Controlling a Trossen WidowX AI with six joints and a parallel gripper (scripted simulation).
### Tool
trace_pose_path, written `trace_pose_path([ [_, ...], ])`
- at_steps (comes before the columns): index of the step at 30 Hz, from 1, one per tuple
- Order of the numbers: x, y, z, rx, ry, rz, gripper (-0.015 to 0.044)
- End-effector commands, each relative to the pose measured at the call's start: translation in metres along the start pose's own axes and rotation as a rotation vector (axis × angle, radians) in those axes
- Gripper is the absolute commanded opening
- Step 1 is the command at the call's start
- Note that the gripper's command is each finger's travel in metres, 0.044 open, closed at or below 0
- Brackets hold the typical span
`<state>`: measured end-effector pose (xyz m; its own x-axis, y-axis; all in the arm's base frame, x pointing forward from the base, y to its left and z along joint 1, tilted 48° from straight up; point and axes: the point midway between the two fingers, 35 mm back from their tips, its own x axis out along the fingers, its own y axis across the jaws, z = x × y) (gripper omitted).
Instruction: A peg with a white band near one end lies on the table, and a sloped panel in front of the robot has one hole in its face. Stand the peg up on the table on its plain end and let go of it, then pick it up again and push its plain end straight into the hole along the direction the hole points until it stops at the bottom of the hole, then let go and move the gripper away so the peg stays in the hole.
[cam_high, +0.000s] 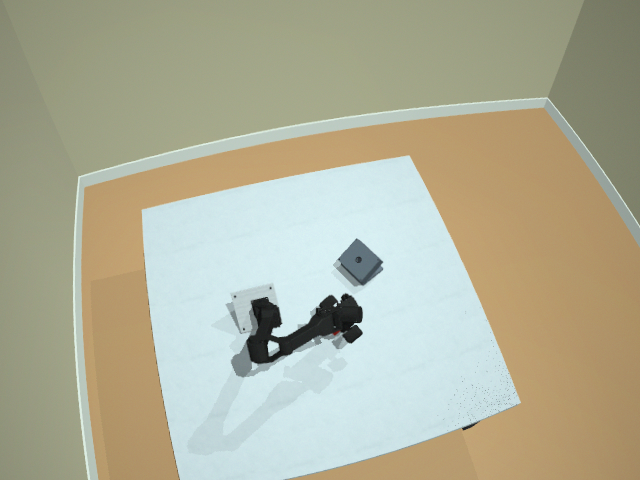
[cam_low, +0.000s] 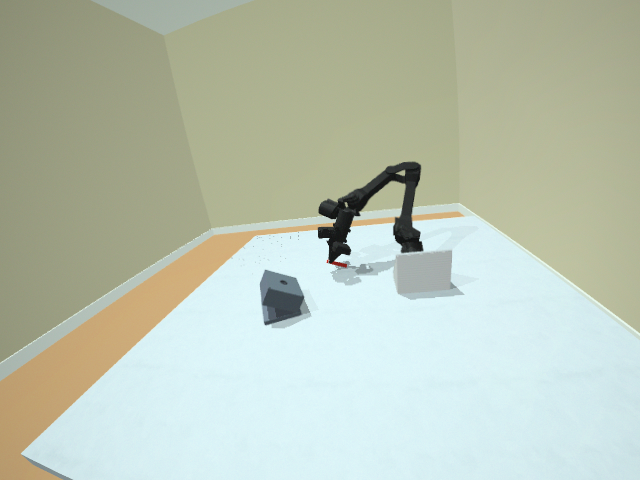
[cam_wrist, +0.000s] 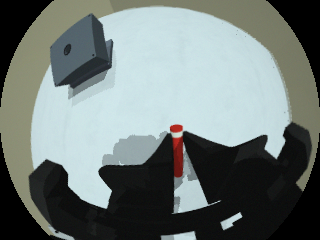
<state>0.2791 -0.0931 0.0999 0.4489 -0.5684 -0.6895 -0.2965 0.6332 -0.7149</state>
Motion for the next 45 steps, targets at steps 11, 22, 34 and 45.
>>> trace_pose_path([
  [11,-0.007,0.003,-0.007,-0.009,-0.114,0.007,0.0049],
  [22,-0.013,0.003,-0.011,-0.01,-0.209,0.007,0.0049],
  [34,-0.019,0.003,-0.017,-0.011,-0.313,0.007,0.0049],
  [45,-0.024,0.003,-0.023,-0.012,-0.408,0.007,0.0049],
])
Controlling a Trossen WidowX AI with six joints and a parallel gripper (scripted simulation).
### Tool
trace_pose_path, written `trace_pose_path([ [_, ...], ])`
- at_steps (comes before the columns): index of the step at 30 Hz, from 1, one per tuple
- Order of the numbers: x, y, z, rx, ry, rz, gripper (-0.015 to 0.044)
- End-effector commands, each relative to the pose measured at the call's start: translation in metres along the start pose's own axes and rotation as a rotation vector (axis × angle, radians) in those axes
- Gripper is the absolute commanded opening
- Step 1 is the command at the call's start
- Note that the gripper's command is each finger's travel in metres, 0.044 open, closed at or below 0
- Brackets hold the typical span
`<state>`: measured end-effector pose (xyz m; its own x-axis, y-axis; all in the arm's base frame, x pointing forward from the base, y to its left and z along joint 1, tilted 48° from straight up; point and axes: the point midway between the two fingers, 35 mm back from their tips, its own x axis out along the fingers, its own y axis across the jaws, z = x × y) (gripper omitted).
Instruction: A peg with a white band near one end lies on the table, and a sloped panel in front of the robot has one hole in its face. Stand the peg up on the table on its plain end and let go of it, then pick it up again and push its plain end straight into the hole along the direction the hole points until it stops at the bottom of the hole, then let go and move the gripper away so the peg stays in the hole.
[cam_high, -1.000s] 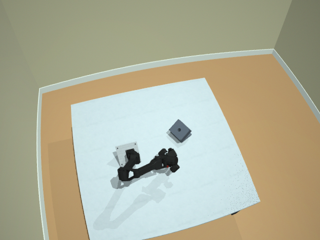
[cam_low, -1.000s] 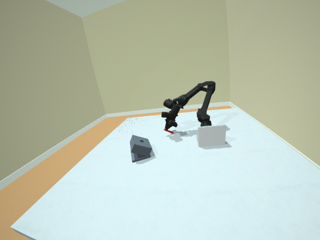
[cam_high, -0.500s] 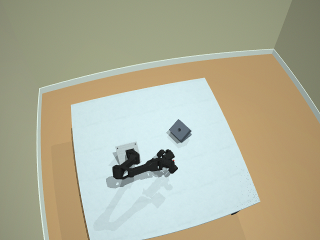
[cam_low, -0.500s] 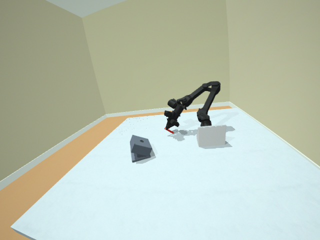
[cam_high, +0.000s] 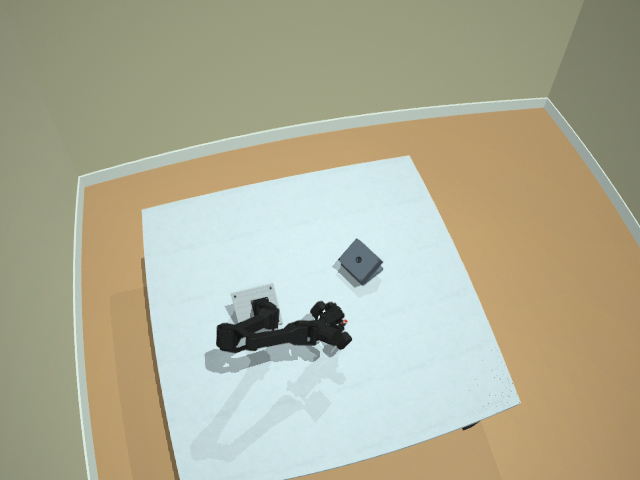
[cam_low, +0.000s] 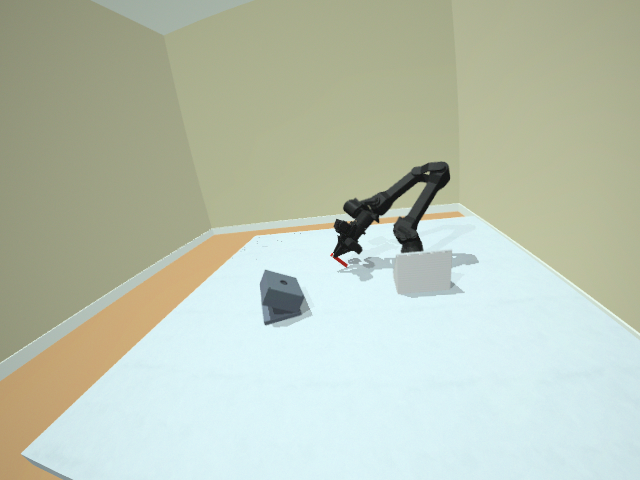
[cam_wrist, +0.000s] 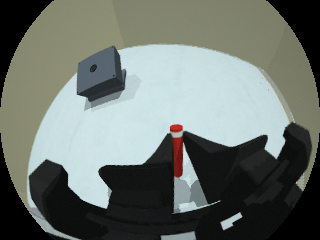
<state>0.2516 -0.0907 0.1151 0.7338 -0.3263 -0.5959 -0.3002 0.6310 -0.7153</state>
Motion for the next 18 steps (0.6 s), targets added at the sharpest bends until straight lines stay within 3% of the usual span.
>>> trace_pose_path([
  [1,-0.0012,0.0037,-0.0029,-0.006,-0.029,0.008,0.0049],
  [18,-0.011,0.0036,-0.0094,-0.008,-0.176,0.007,0.0049],
])
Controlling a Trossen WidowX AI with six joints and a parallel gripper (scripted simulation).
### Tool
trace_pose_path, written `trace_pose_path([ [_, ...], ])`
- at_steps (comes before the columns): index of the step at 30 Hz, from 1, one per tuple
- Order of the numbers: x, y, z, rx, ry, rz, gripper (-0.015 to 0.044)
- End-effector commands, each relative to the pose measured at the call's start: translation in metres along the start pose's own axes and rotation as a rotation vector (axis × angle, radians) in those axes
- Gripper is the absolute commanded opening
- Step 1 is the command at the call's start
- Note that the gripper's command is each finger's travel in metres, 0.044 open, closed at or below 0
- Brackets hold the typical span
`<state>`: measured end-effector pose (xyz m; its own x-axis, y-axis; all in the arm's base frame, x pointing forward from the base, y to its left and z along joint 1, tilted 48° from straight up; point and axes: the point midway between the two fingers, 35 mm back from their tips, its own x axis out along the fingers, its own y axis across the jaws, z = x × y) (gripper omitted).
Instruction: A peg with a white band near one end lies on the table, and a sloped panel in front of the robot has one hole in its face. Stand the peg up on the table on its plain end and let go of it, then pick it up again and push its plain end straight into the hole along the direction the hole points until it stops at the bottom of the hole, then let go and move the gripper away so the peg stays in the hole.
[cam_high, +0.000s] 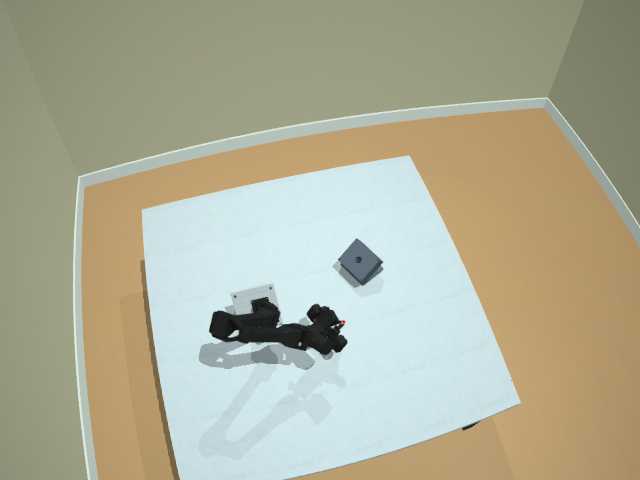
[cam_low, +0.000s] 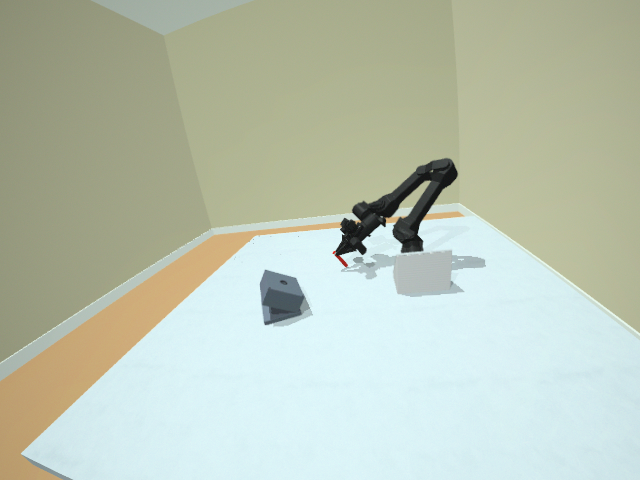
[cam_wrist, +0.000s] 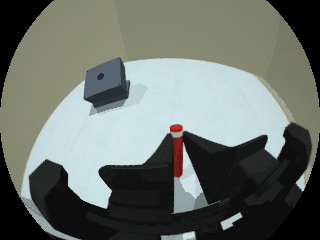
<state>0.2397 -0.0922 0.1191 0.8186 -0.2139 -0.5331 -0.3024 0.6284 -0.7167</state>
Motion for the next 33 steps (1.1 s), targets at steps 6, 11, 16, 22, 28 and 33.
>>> trace_pose_path([
  [6,-0.004,0.004,-0.004,-0.005,-0.073,0.008,0.0049],
  [11,-0.007,0.004,-0.006,-0.006,-0.116,0.008,0.0049],
  [16,-0.01,0.004,-0.008,-0.006,-0.16,0.008,0.0049],
  [22,-0.013,0.004,-0.011,-0.007,-0.211,0.008,0.0049],
  [28,-0.016,0.004,-0.014,-0.008,-0.263,0.009,0.0049],
  [33,-0.019,0.004,-0.016,-0.008,-0.306,0.01,0.0049],
])
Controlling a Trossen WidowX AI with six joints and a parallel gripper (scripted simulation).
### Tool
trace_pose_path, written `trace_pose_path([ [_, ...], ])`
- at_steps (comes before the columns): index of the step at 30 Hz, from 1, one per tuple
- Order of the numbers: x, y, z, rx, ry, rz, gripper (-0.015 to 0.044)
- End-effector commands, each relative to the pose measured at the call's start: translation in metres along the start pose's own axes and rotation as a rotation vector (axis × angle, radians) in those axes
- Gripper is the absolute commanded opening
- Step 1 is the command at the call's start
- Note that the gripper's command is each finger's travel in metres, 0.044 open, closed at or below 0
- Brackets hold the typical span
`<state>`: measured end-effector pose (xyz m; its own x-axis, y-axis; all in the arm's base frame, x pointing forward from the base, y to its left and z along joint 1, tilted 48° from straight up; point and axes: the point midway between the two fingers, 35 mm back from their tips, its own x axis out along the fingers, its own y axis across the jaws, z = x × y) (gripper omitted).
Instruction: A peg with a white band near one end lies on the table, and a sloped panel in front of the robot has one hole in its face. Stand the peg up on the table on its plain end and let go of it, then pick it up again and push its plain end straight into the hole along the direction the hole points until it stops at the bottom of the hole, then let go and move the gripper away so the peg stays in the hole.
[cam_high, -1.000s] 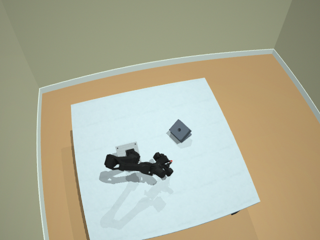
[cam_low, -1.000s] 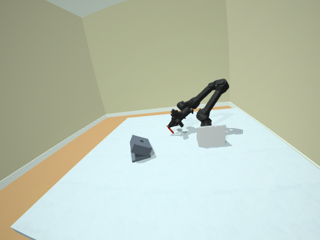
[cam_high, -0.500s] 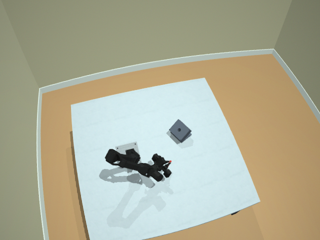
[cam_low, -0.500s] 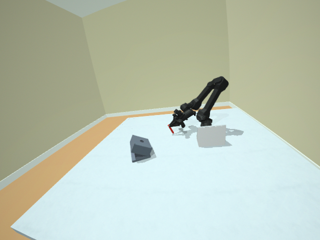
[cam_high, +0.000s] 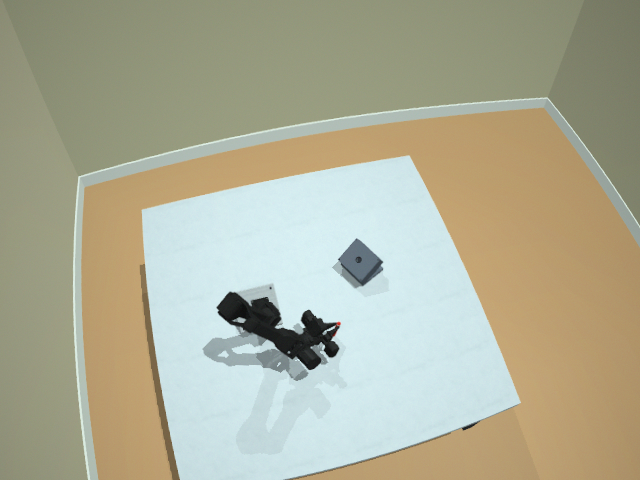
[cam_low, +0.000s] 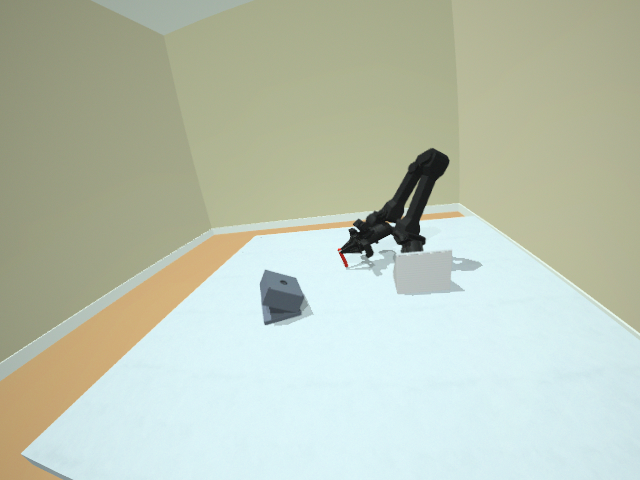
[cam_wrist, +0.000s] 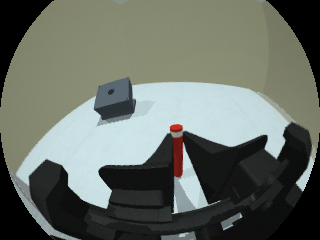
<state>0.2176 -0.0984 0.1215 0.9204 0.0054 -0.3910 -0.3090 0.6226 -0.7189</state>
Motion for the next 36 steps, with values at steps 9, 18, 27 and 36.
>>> trace_pose_path([
  [9,-0.0062,0.0037,-0.005,0.0,-0.102,0.006,0.0049],
  [18,-0.0082,0.0036,-0.0061,0.001,-0.107,0.006,0.0049],
  [27,-0.007,0.0037,-0.0101,0.011,-0.103,0.007,0.0049],
  [36,-0.0093,0.0043,-0.0114,0.015,-0.107,0.007,0.0049],
])
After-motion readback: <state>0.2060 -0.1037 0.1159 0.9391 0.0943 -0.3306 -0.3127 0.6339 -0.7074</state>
